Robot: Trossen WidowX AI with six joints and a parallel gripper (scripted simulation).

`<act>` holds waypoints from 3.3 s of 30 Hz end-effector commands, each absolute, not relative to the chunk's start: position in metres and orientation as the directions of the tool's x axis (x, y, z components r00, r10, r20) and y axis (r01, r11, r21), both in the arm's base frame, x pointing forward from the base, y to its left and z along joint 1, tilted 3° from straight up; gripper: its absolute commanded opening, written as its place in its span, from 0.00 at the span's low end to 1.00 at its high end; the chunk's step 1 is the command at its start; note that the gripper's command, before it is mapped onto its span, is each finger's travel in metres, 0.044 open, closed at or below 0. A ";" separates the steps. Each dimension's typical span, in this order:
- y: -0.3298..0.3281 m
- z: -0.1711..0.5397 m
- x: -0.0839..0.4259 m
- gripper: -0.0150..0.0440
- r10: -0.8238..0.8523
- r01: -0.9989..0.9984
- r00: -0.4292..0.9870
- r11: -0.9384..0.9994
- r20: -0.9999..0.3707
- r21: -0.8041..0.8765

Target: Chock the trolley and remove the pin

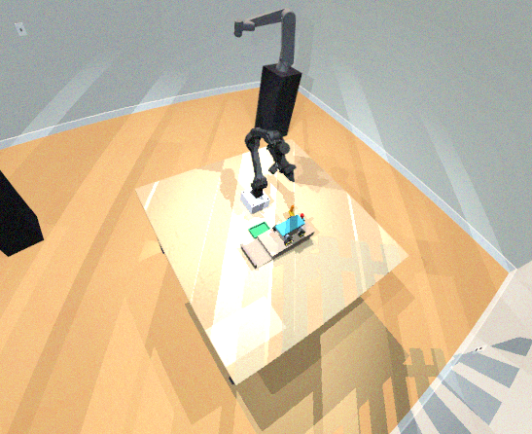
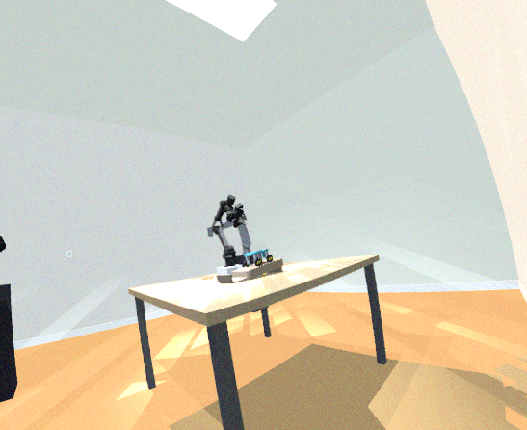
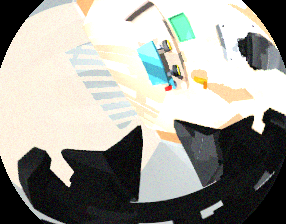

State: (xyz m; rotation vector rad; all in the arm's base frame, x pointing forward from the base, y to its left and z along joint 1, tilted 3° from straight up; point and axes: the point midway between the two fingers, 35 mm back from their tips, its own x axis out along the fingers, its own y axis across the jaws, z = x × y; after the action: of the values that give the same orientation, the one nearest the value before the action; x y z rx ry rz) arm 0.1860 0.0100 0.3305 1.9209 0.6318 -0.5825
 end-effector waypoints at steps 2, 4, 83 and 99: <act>0.022 0.298 0.207 0.58 0.216 0.737 0.649 -0.416 -0.729 0.533; 0.028 0.286 0.214 0.58 0.227 0.764 0.608 -0.426 -0.761 0.484; 0.135 0.026 0.205 0.58 -0.003 0.890 0.075 -0.451 -0.997 0.068; 0.135 0.005 0.207 0.58 -0.003 0.890 0.075 -0.451 -0.997 0.068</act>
State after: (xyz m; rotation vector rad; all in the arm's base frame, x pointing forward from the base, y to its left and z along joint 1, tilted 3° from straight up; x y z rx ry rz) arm 0.2083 0.1374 0.0126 1.6059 0.9068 -1.4701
